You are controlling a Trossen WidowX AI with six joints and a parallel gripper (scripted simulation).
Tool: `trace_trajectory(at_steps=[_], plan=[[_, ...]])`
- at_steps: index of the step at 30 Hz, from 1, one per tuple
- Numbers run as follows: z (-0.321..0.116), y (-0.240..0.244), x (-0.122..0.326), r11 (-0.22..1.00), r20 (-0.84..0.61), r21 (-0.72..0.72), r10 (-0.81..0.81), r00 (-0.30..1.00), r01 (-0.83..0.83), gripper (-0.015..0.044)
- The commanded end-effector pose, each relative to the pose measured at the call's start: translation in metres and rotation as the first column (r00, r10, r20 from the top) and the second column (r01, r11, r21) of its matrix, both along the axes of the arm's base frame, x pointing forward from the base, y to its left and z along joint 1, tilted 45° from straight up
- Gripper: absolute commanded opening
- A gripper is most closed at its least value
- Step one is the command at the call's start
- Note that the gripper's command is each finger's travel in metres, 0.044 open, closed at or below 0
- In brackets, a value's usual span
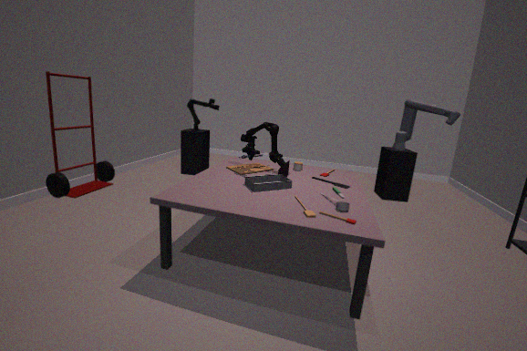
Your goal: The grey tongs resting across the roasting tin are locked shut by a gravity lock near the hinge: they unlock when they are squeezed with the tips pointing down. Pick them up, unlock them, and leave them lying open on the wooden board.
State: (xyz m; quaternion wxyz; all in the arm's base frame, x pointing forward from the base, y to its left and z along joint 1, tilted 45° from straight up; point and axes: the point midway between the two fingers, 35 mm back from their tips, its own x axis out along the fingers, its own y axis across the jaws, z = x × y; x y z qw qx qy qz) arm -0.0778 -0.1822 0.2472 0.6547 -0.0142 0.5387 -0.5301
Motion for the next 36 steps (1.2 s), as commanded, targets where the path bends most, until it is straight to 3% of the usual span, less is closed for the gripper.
trace_trajectory(at_steps=[1, 36], plan=[[-0.003, -0.001, -0.007, 1.000, 0.008, -0.002, -0.011, 1.000, 0.011, -0.0150], [-0.030, -0.026, -0.023, 1.000, 0.024, -0.004, -0.028, 0.999, 0.028, -0.0150]])
